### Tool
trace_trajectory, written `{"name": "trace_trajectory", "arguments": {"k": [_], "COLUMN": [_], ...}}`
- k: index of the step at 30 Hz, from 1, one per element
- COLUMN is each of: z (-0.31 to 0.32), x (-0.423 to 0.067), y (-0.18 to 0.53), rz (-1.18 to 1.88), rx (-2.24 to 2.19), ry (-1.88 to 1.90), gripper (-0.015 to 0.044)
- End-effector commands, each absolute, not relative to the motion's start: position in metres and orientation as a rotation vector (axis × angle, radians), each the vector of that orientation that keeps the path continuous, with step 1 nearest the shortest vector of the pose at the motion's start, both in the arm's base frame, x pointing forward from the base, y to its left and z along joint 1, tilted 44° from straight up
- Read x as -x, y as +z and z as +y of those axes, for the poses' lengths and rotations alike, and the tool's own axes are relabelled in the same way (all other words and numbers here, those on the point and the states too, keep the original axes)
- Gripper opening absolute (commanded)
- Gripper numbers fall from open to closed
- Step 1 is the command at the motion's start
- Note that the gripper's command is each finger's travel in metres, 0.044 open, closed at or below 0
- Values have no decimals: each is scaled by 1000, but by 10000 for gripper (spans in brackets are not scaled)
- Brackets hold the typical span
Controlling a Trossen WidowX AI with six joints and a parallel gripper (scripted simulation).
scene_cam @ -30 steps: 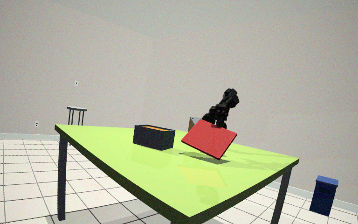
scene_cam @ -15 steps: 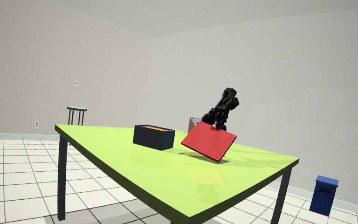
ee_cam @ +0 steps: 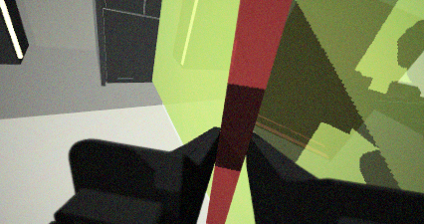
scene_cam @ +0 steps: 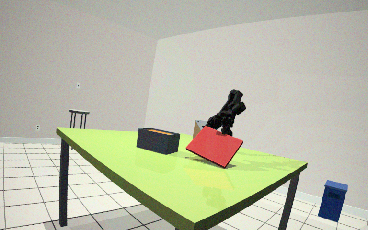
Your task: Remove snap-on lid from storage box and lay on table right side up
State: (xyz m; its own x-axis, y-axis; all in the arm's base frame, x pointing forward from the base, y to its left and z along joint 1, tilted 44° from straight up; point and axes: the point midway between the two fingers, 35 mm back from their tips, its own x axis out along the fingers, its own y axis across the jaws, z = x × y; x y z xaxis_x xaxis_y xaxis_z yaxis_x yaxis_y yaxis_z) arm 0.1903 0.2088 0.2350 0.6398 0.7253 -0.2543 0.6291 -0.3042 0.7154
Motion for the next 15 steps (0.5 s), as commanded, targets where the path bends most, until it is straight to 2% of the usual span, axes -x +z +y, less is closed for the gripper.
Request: {"name": "trace_trajectory", "arguments": {"k": [1, 15], "z": [211, 219], "x": [-191, -190], "y": [232, 224], "rz": [1054, 1054], "rx": [-2028, -2029], "ry": [141, 141], "gripper": [0, 0]}}
